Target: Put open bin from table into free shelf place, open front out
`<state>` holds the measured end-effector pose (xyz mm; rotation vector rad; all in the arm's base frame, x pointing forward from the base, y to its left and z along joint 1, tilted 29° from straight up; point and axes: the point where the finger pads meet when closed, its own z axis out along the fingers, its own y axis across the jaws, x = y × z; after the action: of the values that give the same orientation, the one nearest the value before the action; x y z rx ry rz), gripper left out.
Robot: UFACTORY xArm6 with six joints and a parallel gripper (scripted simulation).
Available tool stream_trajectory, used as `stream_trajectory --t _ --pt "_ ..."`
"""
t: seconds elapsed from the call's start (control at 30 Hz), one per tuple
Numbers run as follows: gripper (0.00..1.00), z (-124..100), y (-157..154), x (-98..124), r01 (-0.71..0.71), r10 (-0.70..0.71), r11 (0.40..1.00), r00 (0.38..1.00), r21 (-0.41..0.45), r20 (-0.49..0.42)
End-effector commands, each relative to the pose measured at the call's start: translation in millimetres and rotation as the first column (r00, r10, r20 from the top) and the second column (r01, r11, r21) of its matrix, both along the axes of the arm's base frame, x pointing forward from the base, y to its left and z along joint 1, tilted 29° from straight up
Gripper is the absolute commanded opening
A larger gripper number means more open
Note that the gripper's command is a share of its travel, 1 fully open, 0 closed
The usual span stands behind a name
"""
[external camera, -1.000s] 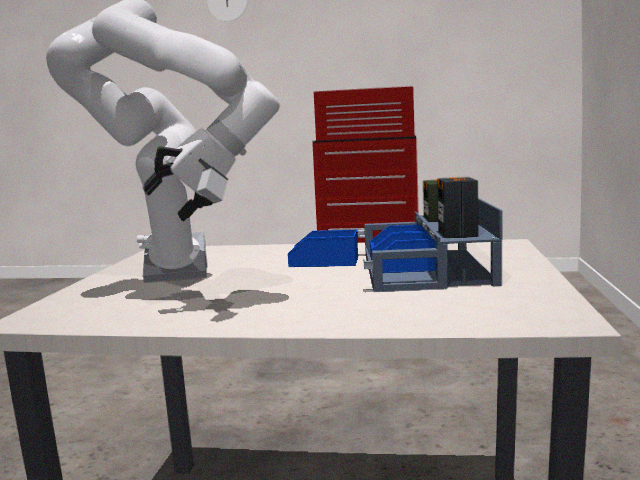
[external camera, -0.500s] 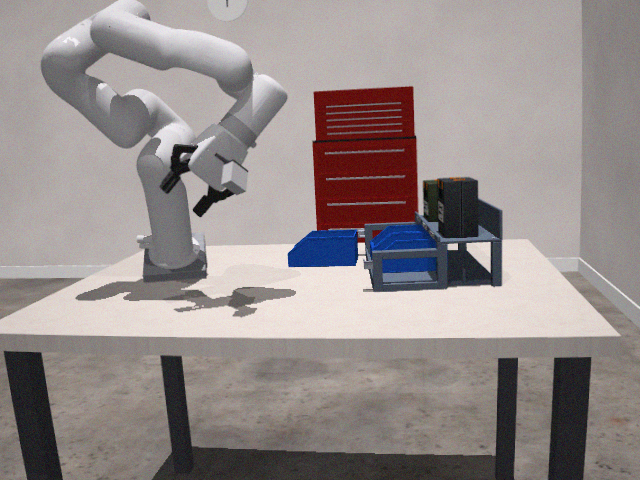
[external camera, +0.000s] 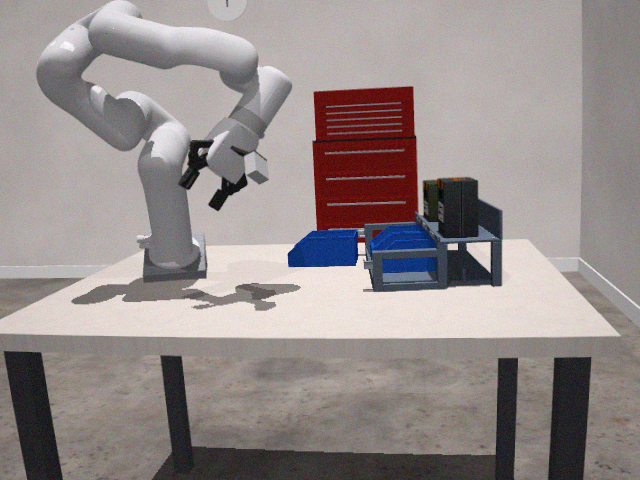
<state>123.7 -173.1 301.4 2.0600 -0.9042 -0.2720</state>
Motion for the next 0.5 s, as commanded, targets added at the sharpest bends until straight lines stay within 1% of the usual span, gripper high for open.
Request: stream_trajectory --t 0.0,0.07,0.47 --pt "1.0 0.7 16.6 19.5 -0.118 0.118 0.993 0.993 0.0 0.003" --pt "1.0 0.7 27.9 32.5 -0.197 0.197 0.98 0.98 0.0 0.003" --pt "1.0 0.7 27.9 32.5 -0.197 0.197 0.98 0.98 0.0 0.003"
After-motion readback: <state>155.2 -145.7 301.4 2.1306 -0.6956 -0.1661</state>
